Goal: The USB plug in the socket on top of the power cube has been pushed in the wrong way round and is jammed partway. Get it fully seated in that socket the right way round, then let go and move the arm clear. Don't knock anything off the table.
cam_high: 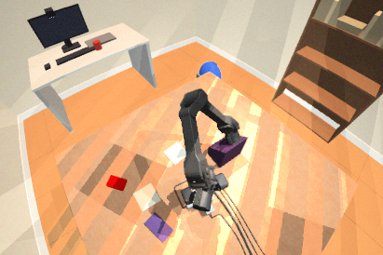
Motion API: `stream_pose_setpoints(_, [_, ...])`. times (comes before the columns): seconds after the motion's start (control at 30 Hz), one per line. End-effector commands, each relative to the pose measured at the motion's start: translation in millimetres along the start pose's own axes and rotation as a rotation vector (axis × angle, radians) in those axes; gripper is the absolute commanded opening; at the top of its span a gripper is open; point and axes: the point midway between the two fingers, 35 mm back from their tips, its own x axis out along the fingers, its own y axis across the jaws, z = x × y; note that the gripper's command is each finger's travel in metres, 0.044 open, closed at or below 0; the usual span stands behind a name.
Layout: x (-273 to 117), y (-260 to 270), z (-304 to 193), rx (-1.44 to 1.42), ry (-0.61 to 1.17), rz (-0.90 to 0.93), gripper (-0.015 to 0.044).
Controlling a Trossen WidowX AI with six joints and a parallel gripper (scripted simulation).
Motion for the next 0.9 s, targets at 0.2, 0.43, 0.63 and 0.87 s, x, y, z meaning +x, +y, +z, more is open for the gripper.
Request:
stream_pose_setpoints(0.2, [2.9, -0.4, 0.9, -0.006, -0.007, -0.003, 0.0440])
stream_pose_setpoints(0.43, [2.9, -0.4, 0.9, -0.006, -0.007, -0.003, 0.0440])
stream_pose_setpoints(0.63, [0.9, -0.6, 0.2, -0.001, -0.002, -0.002, 0.0361])
stream_pose_setpoints(0.87, [0.9, -0.6, 0.2, -0.001, -0.002, -0.002, 0.0177])
